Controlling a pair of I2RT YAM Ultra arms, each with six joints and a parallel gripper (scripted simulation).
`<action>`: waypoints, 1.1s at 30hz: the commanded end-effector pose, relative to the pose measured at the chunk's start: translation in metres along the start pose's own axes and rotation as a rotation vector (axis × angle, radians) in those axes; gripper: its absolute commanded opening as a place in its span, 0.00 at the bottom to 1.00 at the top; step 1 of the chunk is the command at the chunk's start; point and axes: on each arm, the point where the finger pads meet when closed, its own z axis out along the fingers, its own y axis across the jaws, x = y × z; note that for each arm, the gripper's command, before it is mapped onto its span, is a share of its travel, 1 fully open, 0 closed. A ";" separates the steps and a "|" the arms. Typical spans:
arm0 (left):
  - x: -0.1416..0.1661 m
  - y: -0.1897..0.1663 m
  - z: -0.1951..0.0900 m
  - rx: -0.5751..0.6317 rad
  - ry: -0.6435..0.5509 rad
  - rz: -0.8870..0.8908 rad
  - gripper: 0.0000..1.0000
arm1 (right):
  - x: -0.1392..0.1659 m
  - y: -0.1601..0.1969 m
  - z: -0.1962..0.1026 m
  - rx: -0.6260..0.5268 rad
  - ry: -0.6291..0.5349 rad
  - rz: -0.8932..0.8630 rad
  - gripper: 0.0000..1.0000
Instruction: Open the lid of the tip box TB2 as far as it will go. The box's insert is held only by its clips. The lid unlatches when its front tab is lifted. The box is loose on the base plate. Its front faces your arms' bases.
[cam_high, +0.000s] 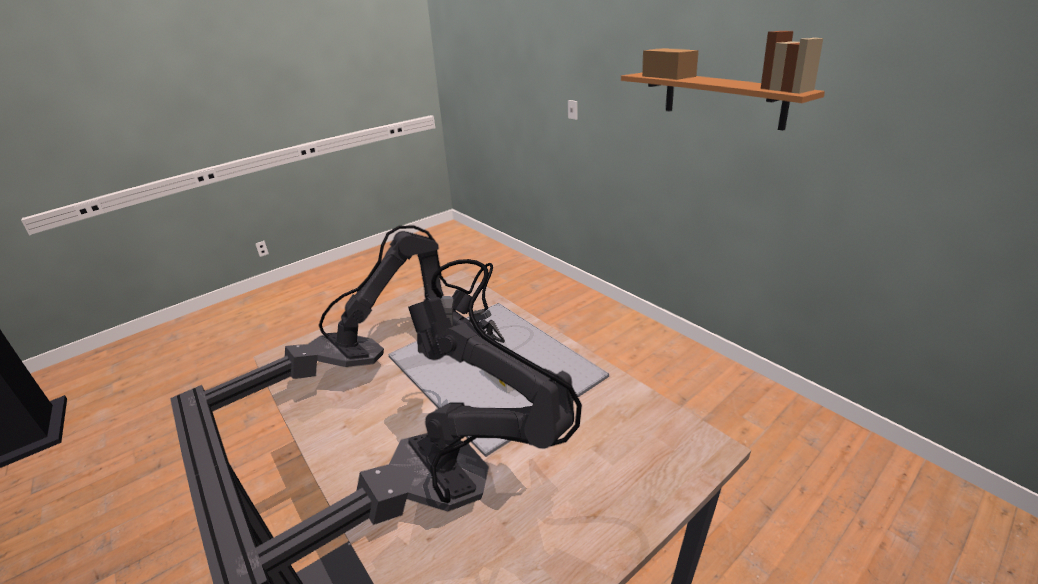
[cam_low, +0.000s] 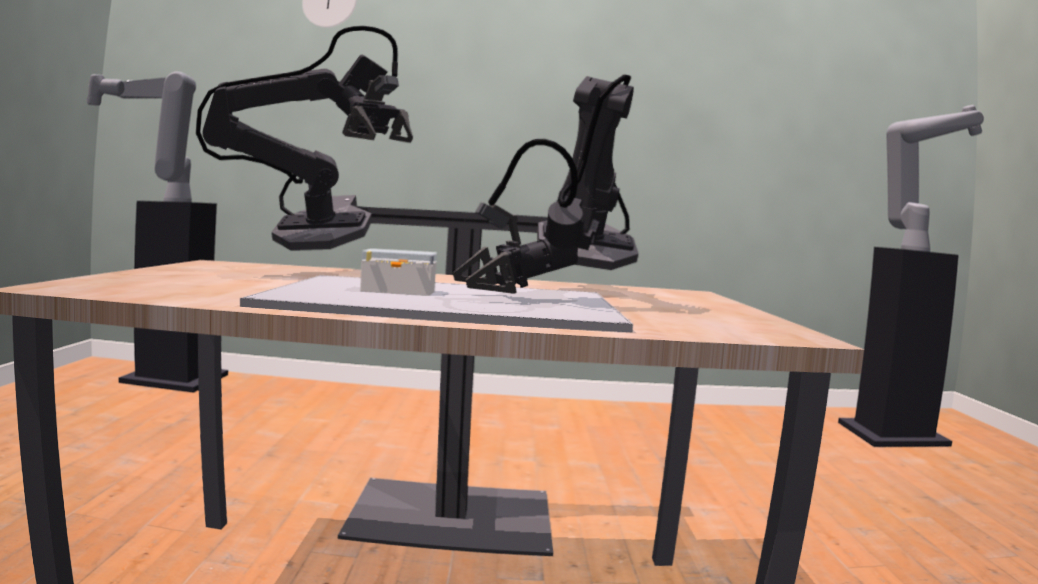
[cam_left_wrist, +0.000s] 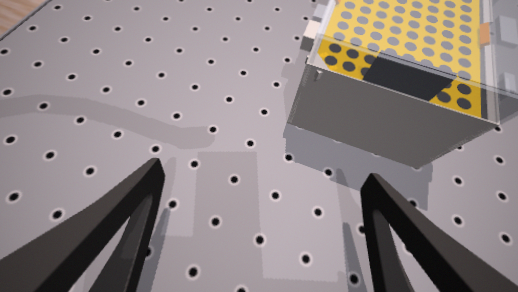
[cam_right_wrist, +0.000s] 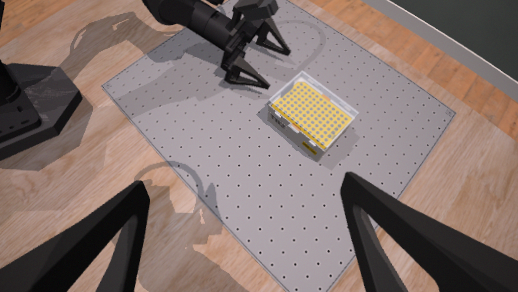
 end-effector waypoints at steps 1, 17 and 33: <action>-0.017 0.004 0.002 0.012 -0.031 0.036 1.00 | -0.008 -0.003 -0.003 0.005 -0.010 0.008 1.00; -0.013 -0.045 0.012 0.283 -0.064 0.125 1.00 | -0.008 -0.003 -0.003 0.005 -0.010 0.008 1.00; -0.012 -0.047 0.015 0.282 -0.060 0.124 1.00 | -0.008 -0.003 -0.003 0.005 -0.010 0.008 1.00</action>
